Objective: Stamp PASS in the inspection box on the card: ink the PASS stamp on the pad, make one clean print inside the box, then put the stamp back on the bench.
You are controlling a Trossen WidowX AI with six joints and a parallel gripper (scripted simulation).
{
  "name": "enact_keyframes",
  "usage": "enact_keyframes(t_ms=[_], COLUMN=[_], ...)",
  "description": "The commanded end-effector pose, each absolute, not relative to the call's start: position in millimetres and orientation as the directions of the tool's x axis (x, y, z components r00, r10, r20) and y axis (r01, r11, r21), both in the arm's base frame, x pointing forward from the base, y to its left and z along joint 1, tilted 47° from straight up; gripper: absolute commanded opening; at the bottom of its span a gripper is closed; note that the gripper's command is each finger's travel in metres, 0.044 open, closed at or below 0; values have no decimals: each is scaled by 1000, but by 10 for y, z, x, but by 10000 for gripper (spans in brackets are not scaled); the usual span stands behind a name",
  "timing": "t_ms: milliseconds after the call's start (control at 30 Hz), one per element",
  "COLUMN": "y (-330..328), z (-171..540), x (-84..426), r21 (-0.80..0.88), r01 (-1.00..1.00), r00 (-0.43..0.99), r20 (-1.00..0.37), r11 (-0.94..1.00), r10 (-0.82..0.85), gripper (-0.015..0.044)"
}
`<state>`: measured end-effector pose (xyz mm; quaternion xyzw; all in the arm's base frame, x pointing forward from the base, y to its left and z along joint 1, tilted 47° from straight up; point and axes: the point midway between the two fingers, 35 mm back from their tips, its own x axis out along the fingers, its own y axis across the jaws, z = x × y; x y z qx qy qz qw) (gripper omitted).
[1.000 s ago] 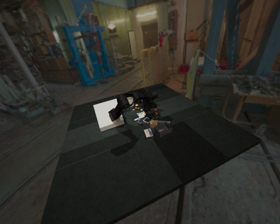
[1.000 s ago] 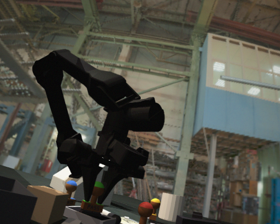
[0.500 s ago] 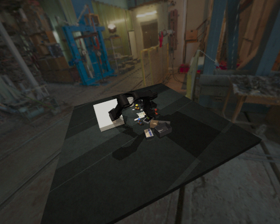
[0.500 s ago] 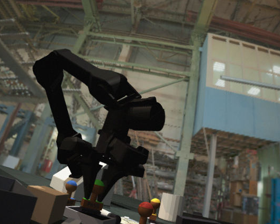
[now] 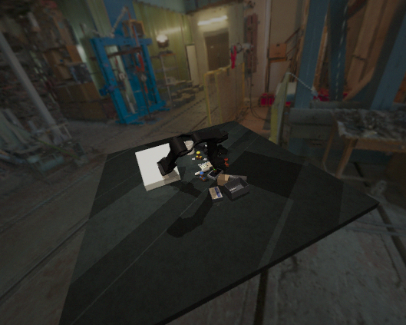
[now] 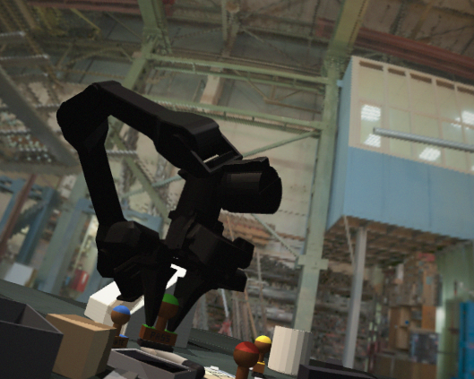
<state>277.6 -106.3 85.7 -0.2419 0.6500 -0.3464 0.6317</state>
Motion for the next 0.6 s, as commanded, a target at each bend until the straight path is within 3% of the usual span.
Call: enact_keyframes(t_ms=[0, 567], y=[-1008, -810], z=[904, 1092], x=[2805, 2821], r21=[-753, -752], r01=[128, 128], r00=[-77, -78], r20=[-657, -657], r11=[646, 646], r10=[-750, -750], gripper=[0, 0])
